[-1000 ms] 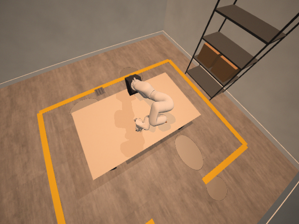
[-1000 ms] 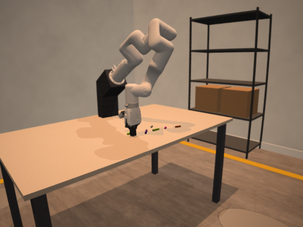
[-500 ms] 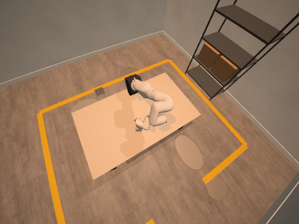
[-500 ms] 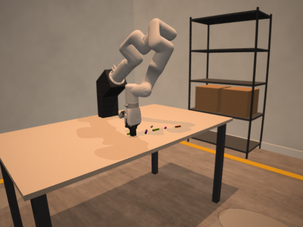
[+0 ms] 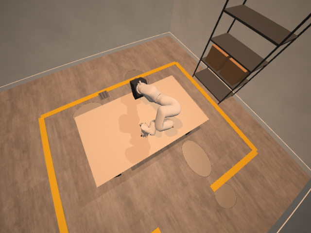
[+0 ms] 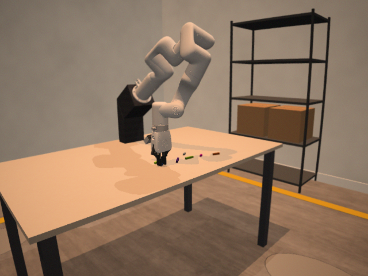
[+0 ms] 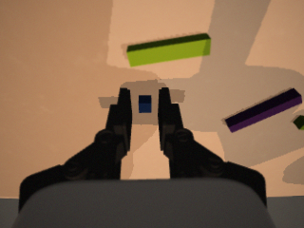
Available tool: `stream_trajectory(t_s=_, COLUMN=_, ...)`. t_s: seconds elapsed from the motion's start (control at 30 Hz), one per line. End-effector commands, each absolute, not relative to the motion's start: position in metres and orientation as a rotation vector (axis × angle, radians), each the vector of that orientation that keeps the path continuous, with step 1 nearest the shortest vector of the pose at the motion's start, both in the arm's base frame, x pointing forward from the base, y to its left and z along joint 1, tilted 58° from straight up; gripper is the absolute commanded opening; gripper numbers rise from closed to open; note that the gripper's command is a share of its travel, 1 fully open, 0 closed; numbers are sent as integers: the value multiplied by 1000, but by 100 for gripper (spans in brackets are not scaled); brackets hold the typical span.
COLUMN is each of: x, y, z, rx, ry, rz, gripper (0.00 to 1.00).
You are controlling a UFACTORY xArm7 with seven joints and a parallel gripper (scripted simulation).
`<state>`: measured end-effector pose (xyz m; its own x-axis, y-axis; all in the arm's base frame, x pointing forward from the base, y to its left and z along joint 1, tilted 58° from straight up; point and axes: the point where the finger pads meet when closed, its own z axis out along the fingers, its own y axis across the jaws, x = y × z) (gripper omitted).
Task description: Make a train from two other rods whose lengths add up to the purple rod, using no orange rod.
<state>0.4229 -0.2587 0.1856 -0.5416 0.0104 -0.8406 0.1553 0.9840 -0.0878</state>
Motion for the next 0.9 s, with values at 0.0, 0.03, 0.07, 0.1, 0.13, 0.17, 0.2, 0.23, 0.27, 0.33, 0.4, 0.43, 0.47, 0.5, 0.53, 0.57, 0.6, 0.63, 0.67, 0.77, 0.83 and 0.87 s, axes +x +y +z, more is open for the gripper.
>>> stream_trajectory(t_s=0.0, x=422, y=-260, z=186, rx=117, ry=2137, rz=-188, gripper=24)
stream_trajectory(t_s=0.03, x=422, y=-260, z=186, rx=117, ry=2137, rz=-188, gripper=24)
stream_trajectory(t_s=0.07, x=422, y=-260, z=186, rx=117, ry=2137, rz=-188, gripper=24)
stream_trajectory(t_s=0.1, x=422, y=-260, z=186, rx=117, ry=2137, rz=-188, gripper=24)
stream_trajectory(t_s=0.13, x=422, y=-260, z=186, rx=117, ry=2137, rz=-188, gripper=24)
stream_trajectory(t_s=0.17, x=422, y=-260, z=186, rx=117, ry=2137, rz=-188, gripper=24)
stream_trajectory(t_s=0.2, x=422, y=-260, z=186, rx=117, ry=2137, rz=-188, gripper=24)
stream_trajectory(t_s=0.23, x=422, y=-259, z=186, rx=117, ry=2137, rz=-188, gripper=24)
stream_trajectory(t_s=0.27, x=422, y=-259, z=186, rx=117, ry=2137, rz=-188, gripper=24)
stream_trajectory(t_s=0.33, x=422, y=-259, z=186, rx=117, ry=2137, rz=-188, gripper=24)
stream_trajectory(t_s=0.4, x=420, y=-259, z=187, rx=117, ry=2137, rz=-188, gripper=24)
stream_trajectory(t_s=0.43, x=419, y=-259, z=188, rx=117, ry=2137, rz=-188, gripper=24)
stream_trajectory(t_s=0.47, x=417, y=-258, z=189, rx=117, ry=2137, rz=-188, gripper=24)
stream_trajectory(t_s=0.5, x=415, y=-258, z=191, rx=117, ry=2137, rz=-188, gripper=24)
stream_trajectory(t_s=0.53, x=412, y=-257, z=192, rx=117, ry=2137, rz=-188, gripper=24)
stream_trajectory(t_s=0.57, x=409, y=-257, z=194, rx=117, ry=2137, rz=-188, gripper=24)
stream_trajectory(t_s=0.6, x=406, y=-256, z=197, rx=117, ry=2137, rz=-188, gripper=24)
stream_trajectory(t_s=0.63, x=402, y=-255, z=199, rx=117, ry=2137, rz=-188, gripper=24)
stream_trajectory(t_s=0.67, x=398, y=-254, z=202, rx=117, ry=2137, rz=-188, gripper=24)
stream_trajectory(t_s=0.77, x=384, y=-251, z=211, rx=117, ry=2137, rz=-188, gripper=24)
stream_trajectory(t_s=0.83, x=379, y=-250, z=214, rx=117, ry=2137, rz=-188, gripper=24)
stream_trajectory(t_s=0.87, x=379, y=-250, z=214, rx=117, ry=2137, rz=-188, gripper=24)
